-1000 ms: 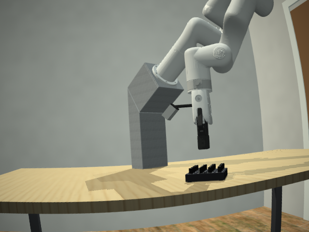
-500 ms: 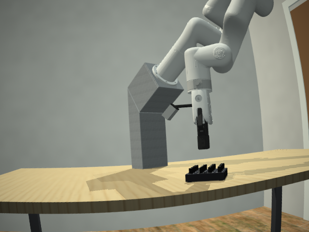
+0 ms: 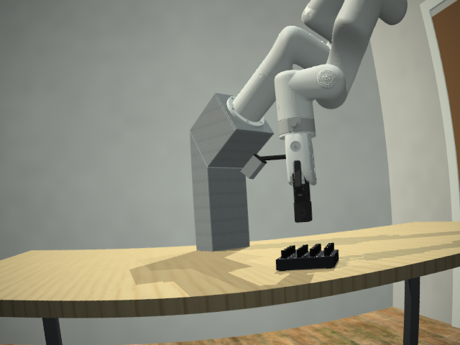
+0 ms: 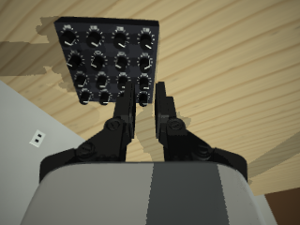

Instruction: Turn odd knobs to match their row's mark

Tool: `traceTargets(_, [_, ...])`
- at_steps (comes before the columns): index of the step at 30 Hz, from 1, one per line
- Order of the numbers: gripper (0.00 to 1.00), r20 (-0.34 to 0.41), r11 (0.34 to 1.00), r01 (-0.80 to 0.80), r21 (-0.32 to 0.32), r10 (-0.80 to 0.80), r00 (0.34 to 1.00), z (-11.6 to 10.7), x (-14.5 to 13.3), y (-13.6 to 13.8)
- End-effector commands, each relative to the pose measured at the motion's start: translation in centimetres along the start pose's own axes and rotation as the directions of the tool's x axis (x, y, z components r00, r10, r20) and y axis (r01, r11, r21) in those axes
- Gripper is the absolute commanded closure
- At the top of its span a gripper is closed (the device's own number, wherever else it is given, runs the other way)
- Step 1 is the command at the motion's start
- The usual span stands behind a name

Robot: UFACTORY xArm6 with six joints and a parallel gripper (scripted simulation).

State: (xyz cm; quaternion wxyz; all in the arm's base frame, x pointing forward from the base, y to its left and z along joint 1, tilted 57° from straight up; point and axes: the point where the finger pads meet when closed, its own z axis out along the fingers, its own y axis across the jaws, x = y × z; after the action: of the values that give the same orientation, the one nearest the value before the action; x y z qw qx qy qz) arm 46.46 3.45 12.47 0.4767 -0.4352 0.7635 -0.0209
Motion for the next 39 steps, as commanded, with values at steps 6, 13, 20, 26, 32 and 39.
traceTargets(6, [0.81, 0.000, 1.000, 0.000, 0.001, 0.000, 1.000, 0.2, 0.0, 0.0])
traceTargets(13, [0.81, 0.000, 1.000, 0.000, 0.000, 0.000, 1.000, 0.6, 0.0, 0.0])
traceTargets(20, [0.81, 0.000, 1.000, 0.000, 0.000, 0.000, 1.000, 1.3, 0.0, -0.1])
traceTargets(26, [0.81, 0.000, 1.000, 0.000, 0.000, 0.000, 1.000, 2.1, 0.0, -0.1])
traceTargets(32, [0.81, 0.000, 1.000, 0.000, 0.000, 0.000, 1.000, 2.6, -0.1, -0.1])
traceTargets(39, [0.81, 0.000, 1.000, 0.000, 0.000, 0.000, 1.000, 3.4, -0.1, -0.1])
